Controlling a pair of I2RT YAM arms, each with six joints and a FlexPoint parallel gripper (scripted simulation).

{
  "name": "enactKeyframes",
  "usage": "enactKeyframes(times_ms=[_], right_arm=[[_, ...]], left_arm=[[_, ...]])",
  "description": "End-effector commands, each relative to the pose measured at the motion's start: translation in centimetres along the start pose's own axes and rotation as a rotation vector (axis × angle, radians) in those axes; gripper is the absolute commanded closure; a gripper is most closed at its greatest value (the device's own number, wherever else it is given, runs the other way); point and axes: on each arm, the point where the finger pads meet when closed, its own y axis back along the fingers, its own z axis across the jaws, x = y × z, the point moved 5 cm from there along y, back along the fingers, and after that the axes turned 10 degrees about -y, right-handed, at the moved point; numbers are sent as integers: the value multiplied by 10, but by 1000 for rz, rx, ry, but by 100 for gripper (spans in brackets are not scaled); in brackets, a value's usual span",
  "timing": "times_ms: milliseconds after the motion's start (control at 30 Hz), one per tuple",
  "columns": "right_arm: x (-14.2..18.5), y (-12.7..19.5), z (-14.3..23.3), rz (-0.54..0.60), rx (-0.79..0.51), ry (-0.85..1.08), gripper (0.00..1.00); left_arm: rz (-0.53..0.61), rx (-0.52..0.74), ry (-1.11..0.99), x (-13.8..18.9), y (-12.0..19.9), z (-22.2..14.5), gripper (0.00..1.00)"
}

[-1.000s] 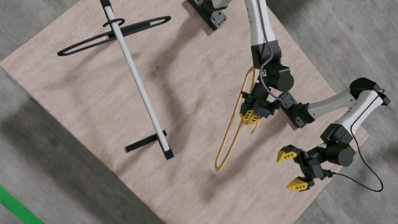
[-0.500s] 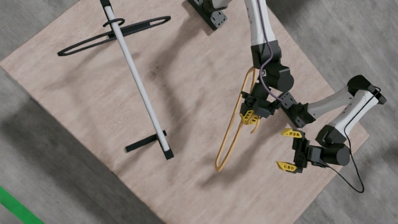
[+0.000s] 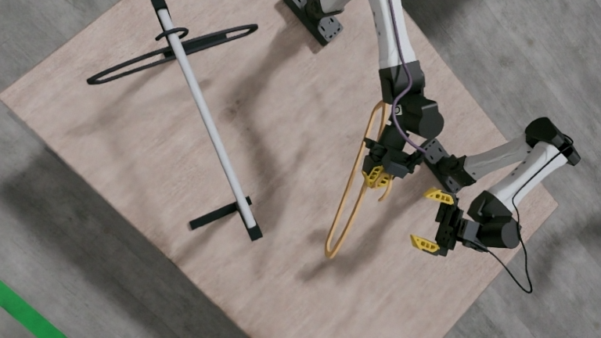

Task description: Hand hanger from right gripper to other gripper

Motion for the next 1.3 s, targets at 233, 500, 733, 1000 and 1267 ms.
enactKeyframes(times_ms=[233, 500, 733, 1000, 1267], right_arm=[[-12, 4, 1, -37, -11, -26, 100], [-12, 4, 1, -37, -11, -26, 100], [-12, 4, 1, -37, -11, -26, 100], [-12, 4, 1, -37, -11, -26, 100], [-12, 4, 1, -37, -11, -26, 100]], left_arm=[[-12, 23, -3, -2, -1, -3, 0], [-12, 23, -3, -2, -1, -3, 0], [-3, 9, -69, 3, -4, 0, 44], [8, 10, -515, 8, -33, 8, 52], [20, 25, -805, 15, -56, 12, 52]])
